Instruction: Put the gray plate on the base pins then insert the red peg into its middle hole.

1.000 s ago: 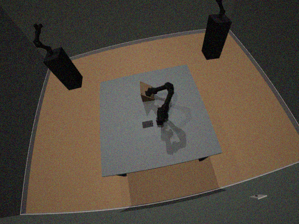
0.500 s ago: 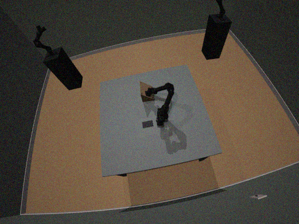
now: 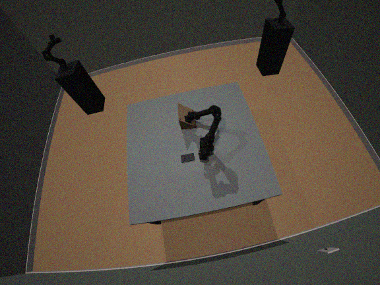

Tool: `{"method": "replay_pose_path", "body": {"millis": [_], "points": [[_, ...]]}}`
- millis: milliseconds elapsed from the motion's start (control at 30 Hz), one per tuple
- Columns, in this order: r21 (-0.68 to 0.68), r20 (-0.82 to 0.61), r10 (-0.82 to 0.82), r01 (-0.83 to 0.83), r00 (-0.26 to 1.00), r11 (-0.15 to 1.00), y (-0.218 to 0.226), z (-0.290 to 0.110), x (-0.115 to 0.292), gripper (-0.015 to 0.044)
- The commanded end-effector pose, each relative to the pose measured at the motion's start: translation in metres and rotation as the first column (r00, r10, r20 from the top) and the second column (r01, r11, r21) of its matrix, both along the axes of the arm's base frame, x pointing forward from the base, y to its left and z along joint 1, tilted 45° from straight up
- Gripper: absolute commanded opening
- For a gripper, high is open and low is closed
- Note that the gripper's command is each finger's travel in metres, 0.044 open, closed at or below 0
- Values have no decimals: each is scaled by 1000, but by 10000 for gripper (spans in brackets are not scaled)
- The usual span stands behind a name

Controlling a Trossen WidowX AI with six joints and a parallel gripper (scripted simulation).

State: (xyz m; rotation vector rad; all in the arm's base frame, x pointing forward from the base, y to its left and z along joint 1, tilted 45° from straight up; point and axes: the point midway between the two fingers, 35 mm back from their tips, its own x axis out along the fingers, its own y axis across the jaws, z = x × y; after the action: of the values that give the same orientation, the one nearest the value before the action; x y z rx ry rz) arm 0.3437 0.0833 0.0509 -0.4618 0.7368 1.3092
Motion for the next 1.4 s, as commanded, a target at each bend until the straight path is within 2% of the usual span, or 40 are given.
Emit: {"method": "replay_pose_path", "body": {"millis": [0,1367], "points": [[4,-3,-4,4,1000,1000,0,0,0,0],[-4,-5,-4,4,1000,1000,-89,90,-2,0]]}}
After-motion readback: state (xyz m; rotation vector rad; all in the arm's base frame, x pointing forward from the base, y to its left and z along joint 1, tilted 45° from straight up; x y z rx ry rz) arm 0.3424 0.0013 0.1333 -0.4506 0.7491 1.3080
